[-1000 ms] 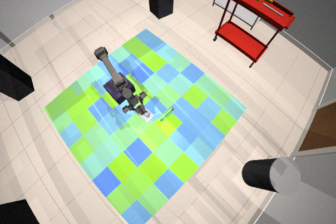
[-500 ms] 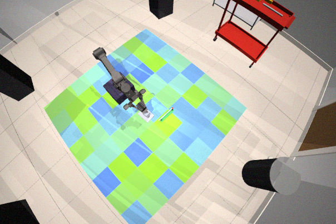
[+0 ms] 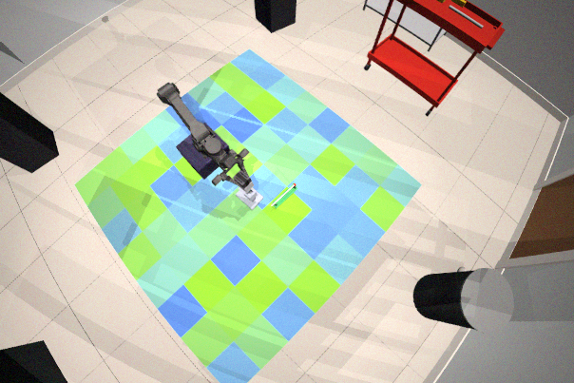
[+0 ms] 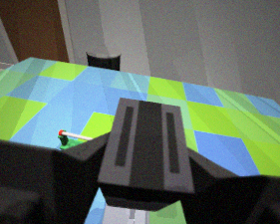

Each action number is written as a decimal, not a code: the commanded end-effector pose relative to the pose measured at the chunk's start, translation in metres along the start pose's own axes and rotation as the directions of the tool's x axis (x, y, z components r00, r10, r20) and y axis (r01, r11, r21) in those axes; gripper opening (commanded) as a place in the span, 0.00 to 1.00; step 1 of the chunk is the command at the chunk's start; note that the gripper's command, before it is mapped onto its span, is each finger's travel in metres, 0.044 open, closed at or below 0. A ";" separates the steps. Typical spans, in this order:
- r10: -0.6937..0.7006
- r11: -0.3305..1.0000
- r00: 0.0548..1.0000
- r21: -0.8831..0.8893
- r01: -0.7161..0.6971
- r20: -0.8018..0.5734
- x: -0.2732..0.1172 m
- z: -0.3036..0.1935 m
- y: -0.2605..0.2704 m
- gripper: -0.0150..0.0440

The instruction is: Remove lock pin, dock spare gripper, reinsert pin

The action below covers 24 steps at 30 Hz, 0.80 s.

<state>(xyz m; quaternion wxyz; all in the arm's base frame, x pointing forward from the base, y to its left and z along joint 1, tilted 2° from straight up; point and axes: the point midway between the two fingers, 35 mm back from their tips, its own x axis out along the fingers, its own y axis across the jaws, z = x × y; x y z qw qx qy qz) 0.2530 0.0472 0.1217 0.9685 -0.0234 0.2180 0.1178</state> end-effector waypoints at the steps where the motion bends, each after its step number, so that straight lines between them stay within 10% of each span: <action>1: -0.002 1.000 1.000 -0.012 0.002 0.026 -0.001 0.006 0.000 0.25; 24: -0.002 1.000 1.000 -0.014 0.003 0.026 0.017 -0.018 -0.001 0.25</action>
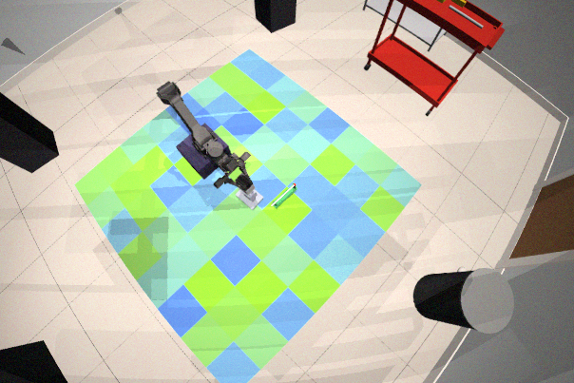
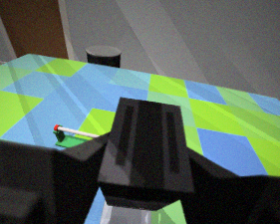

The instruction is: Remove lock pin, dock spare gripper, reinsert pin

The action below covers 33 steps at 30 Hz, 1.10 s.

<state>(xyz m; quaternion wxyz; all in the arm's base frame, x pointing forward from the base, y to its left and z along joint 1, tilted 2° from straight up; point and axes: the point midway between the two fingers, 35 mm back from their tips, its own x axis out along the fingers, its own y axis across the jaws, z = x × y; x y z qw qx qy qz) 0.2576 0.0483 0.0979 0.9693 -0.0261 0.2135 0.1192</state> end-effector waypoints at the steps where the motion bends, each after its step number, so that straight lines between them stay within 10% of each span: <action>1: -0.004 1.000 1.000 -0.007 0.004 0.018 0.003 0.000 -0.001 0.25; 33: -0.003 1.000 1.000 -0.007 0.003 0.009 0.026 -0.037 -0.001 0.25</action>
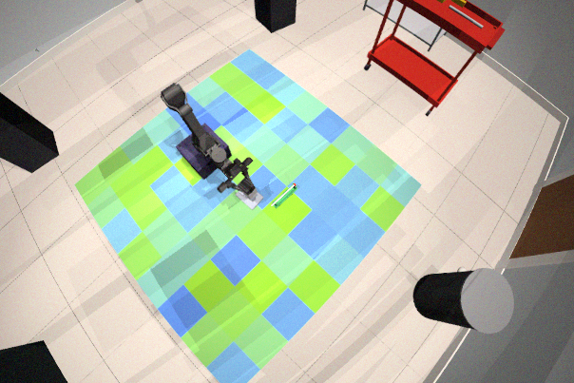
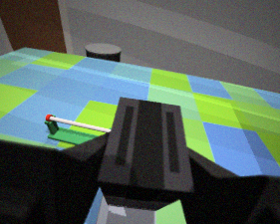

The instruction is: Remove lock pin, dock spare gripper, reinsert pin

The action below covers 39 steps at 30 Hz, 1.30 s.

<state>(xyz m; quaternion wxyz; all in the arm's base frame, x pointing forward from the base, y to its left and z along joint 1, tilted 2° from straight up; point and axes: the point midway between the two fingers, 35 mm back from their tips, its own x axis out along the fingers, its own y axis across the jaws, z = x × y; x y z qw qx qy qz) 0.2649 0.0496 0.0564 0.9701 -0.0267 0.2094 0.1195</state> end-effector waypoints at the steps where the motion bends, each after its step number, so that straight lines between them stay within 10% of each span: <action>1: 0.000 1.000 1.000 0.000 0.000 0.000 0.000 0.000 0.000 0.25; 10: 0.000 1.000 1.000 0.000 0.000 0.000 0.000 0.000 0.000 0.25; 27: 0.000 1.000 1.000 0.000 0.000 0.000 0.000 0.000 0.000 1.00; 39: 0.000 1.000 1.000 0.000 0.000 -0.002 -0.005 0.008 0.000 1.00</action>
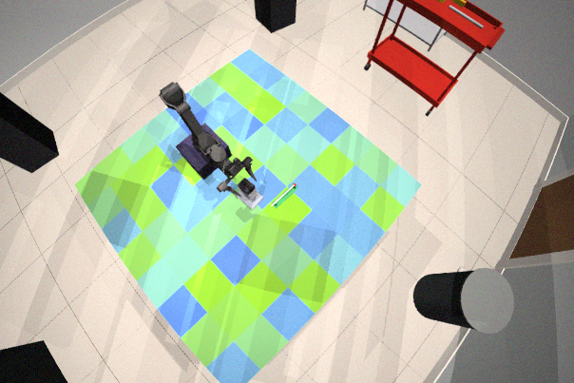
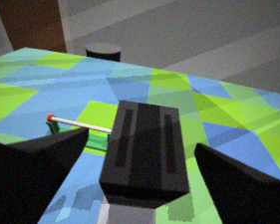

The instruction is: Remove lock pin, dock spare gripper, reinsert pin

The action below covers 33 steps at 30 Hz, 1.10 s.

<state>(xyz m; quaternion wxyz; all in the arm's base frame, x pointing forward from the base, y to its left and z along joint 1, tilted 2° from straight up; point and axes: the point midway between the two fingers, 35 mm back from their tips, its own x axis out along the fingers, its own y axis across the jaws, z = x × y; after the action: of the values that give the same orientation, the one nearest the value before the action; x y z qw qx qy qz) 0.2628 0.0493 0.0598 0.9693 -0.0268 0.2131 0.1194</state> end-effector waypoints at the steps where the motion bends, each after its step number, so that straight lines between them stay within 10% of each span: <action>1: 0.000 1.000 1.000 0.000 0.000 0.005 -0.003 0.006 0.000 1.00; 33: 0.000 1.000 1.000 0.003 0.000 -0.026 -0.031 0.042 0.001 1.00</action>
<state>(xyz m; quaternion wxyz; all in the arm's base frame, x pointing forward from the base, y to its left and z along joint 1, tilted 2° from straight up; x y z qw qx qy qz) 0.2530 0.0478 0.1029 0.9662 -0.0267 0.2271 0.1188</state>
